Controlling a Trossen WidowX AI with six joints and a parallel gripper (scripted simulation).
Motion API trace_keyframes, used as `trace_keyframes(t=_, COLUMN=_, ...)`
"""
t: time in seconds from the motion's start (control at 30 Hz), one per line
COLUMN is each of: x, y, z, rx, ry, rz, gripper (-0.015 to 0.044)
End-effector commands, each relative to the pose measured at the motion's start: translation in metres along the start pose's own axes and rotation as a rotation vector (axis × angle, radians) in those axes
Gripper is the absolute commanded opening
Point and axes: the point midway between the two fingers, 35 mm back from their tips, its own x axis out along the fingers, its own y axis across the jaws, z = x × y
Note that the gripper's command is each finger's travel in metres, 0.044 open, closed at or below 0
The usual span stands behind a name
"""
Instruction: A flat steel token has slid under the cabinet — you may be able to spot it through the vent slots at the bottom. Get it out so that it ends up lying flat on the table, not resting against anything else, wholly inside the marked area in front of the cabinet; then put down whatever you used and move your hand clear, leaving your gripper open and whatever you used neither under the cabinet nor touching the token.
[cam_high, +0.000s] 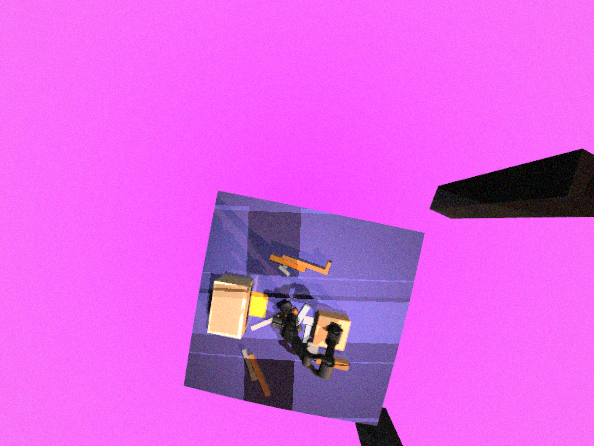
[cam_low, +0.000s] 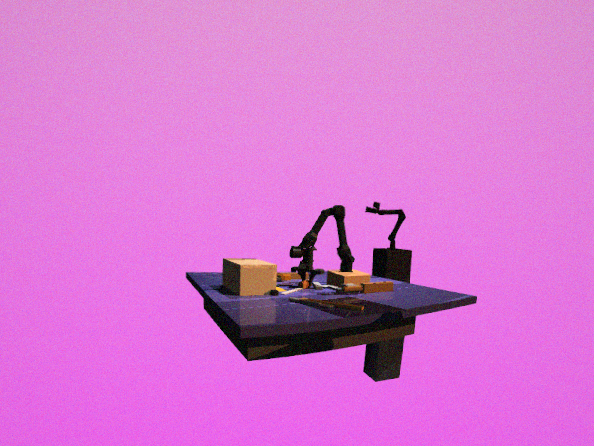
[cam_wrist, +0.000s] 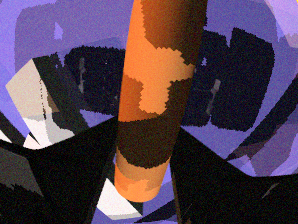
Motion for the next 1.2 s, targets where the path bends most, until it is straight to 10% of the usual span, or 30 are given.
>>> trace_keyframes(t=0.0, x=-0.001, y=0.003, z=0.003, rx=-0.001, ry=-0.003, rz=-0.001, gripper=0.0)
trace_keyframes(t=1.17, x=-0.001, y=0.032, z=0.024, rx=-0.001, ry=-0.005, rz=0.001, gripper=0.0)
